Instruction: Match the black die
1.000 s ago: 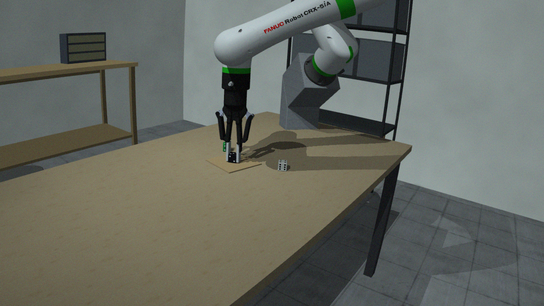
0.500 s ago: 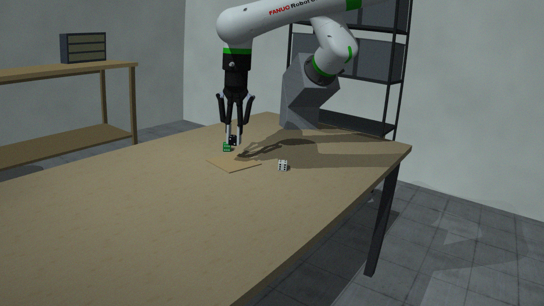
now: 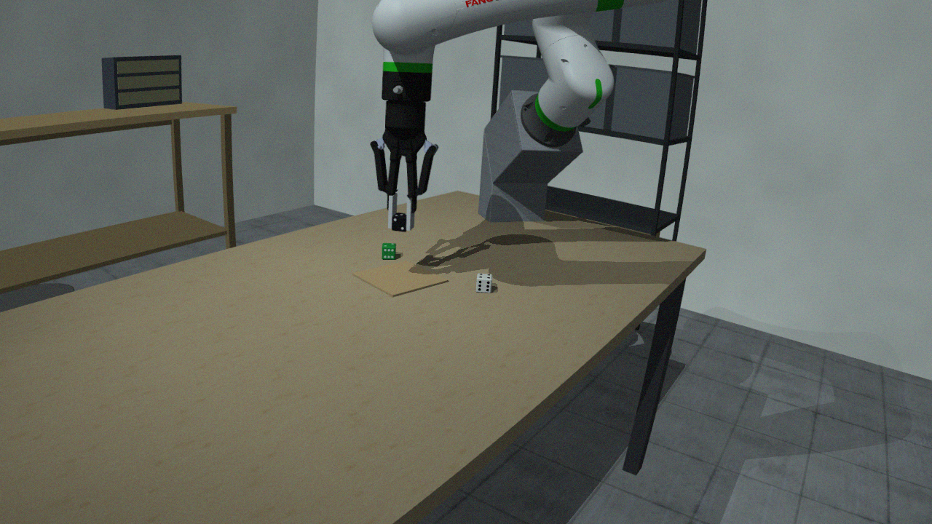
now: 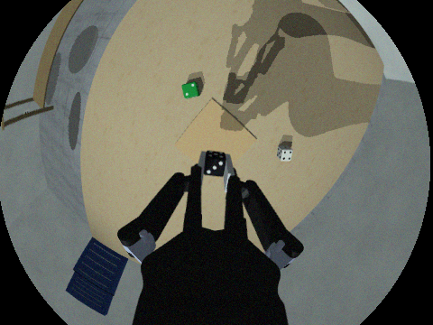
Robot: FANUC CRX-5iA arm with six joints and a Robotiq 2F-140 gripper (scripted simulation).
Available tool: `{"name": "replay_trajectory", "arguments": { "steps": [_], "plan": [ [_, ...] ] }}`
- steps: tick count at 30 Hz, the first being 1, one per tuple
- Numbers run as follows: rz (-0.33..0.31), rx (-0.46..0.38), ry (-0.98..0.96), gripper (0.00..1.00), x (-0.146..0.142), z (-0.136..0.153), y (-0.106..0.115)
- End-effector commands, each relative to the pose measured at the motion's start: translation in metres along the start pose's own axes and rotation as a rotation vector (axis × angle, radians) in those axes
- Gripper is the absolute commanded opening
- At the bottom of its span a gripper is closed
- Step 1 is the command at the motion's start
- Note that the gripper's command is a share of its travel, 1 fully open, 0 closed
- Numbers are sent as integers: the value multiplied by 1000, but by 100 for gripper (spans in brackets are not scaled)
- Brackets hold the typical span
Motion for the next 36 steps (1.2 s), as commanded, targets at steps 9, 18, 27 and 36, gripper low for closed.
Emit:
{"name": "replay_trajectory", "arguments": {
  "steps": [9,18,27,36],
  "plan": [
    [0,0,27,16,1,8,-14],
    [9,-122,27,16,0,-7,-17],
    [30,-399,26,16,-2,-39,-28],
    [46,-621,26,16,-4,-62,-41]
  ]
}}
Point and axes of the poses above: the point where the finger pads meet when closed, its own y axis back along the fingers, its own x axis across the jaws, z = x × y, the point moved 10 cm from there along y, back along the fingers, and after that the axes turned 3 degrees about -y, right-handed, at the moved point
